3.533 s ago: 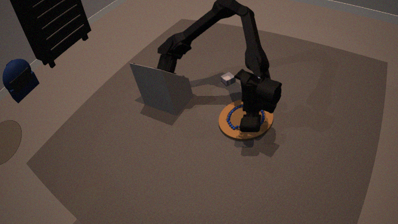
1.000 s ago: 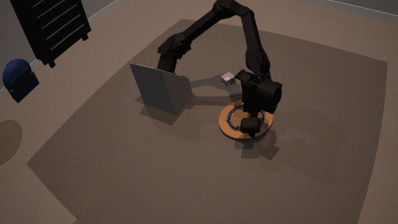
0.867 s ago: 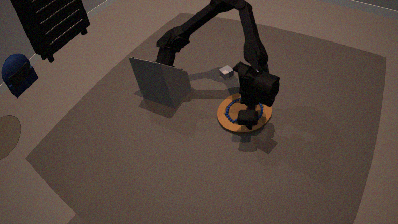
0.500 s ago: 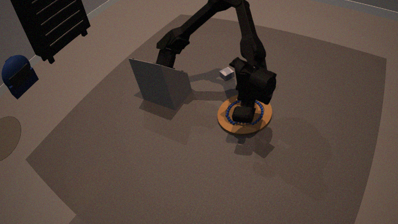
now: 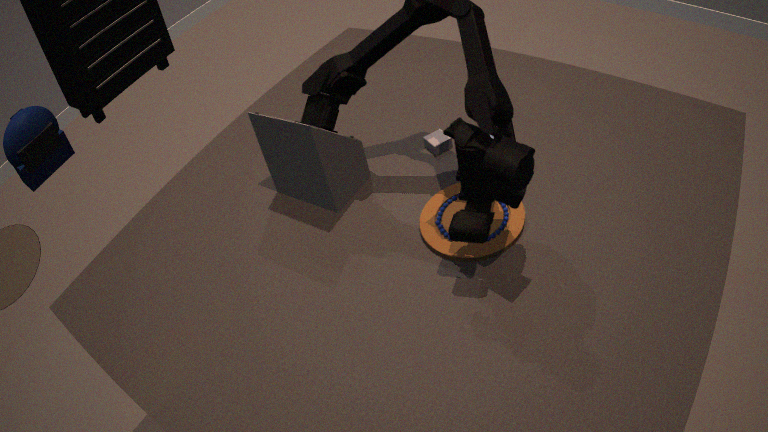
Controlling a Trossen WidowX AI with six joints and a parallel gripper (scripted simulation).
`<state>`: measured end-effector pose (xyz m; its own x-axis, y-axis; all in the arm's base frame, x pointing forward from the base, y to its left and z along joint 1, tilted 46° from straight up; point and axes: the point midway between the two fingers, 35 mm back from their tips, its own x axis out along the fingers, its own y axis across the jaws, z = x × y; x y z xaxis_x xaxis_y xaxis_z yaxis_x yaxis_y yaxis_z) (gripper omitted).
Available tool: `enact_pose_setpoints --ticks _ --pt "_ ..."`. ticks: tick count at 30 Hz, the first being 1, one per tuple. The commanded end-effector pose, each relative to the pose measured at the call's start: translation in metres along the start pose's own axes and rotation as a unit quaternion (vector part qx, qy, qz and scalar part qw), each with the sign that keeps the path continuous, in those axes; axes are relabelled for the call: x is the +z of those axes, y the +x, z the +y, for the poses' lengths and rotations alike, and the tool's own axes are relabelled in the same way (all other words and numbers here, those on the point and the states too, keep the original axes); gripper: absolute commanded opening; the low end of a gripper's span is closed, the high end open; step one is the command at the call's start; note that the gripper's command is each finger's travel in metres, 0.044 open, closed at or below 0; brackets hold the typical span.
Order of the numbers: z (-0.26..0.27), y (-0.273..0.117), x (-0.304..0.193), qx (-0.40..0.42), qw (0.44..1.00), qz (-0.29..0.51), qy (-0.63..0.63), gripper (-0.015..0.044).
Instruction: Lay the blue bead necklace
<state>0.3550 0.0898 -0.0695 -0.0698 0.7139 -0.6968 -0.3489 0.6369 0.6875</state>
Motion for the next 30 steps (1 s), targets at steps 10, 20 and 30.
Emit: enact_pose_setpoints --ticks 10,20,30 --pt "0.001 0.018 -0.002 0.003 1.000 0.001 0.004 0.0120" --pt "0.001 0.015 -0.001 0.001 1.000 0.002 0.001 0.0000" --pt "0.001 0.015 -0.001 0.001 1.000 0.002 0.001 0.0000"
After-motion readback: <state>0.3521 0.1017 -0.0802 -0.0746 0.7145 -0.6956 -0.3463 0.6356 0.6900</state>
